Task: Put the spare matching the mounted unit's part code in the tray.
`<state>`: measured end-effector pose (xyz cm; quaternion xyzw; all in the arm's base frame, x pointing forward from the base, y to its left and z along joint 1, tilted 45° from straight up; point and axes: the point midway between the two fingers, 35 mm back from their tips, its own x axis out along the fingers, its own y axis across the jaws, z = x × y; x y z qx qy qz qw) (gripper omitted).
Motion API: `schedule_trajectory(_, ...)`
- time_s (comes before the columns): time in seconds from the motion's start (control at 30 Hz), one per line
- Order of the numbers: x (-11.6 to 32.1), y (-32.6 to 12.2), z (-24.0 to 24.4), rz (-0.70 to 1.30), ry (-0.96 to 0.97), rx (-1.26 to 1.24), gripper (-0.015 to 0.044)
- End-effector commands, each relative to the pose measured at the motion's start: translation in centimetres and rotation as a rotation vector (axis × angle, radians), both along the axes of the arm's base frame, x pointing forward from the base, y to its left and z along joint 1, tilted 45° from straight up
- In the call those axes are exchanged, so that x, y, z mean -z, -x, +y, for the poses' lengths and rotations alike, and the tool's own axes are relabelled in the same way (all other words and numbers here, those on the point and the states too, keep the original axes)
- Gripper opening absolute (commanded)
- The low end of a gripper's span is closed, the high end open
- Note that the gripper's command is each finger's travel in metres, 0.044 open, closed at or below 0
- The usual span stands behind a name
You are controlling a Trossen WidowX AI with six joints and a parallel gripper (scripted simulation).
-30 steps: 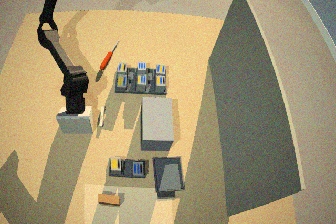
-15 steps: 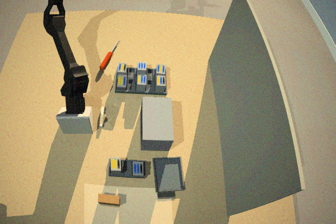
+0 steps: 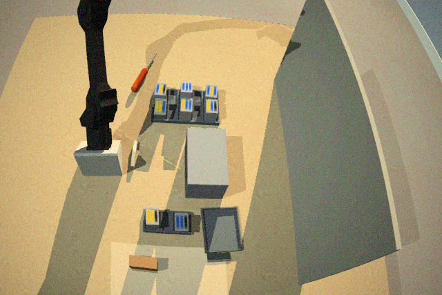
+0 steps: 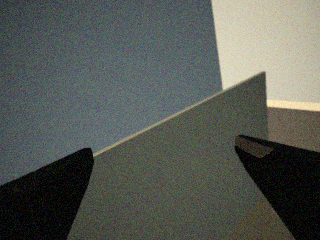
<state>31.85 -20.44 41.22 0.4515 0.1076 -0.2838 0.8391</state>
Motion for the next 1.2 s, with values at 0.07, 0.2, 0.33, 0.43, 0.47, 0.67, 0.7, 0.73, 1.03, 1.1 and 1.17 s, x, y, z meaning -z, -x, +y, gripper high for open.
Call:
schedule_trajectory(0.07,8.7,-3.8,-0.1,0.308,-0.014,-0.267,0.0440)
schedule_trajectory(0.2,15.0,-5.3,0.6,0.482,-0.055,-0.489,0.0440)
schedule_trajectory(0.33,21.0,-6.0,1.9,0.607,-0.119,-0.731,0.0440)
schedule_trajectory(0.43,25.6,-6.1,3.4,0.669,-0.194,-0.946,0.0440)
schedule_trajectory(0.47,27.1,-6.0,4.0,0.680,-0.223,-1.016,0.0440)
schedule_trajectory(0.67,33.6,-5.1,7.1,0.652,-0.397,-1.356,0.0440)
schedule_trajectory(0.7,33.7,-5.0,7.2,0.649,-0.403,-1.365,0.0440)
schedule_trajectory(0.73,33.7,-5.0,7.2,0.649,-0.403,-1.365,0.0440)
schedule_trajectory(1.03,33.7,-5.0,7.2,0.649,-0.403,-1.365,0.0440)
schedule_trajectory(1.1,33.7,-5.0,7.2,0.649,-0.403,-1.365,0.0440)
schedule_trajectory(1.17,33.7,-5.0,7.2,0.649,-0.403,-1.365,0.0440)
